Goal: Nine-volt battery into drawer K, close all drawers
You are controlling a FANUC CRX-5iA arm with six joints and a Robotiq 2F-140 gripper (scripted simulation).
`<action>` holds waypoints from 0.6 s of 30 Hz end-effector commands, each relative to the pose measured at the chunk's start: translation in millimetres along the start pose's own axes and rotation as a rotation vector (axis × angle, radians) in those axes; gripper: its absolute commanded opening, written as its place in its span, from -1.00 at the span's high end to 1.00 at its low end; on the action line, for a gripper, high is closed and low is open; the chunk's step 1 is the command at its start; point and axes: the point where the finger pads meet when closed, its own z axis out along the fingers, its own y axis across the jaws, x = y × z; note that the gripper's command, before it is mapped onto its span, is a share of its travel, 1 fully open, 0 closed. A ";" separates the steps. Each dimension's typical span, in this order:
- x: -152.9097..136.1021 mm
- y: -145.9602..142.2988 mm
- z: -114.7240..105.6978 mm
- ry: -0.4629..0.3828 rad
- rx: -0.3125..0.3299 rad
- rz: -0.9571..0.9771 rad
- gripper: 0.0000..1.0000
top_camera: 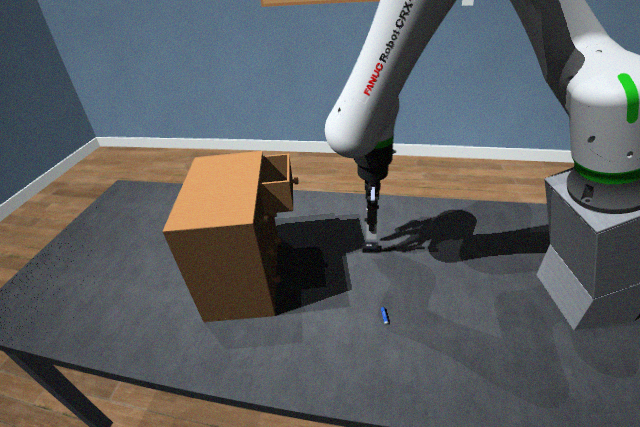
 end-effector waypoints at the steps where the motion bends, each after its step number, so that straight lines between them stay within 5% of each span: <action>1: -0.2 -0.1 7.2 0.000 0.000 0.000 0.49; 18: -0.2 -0.1 39.3 0.000 0.000 0.000 0.49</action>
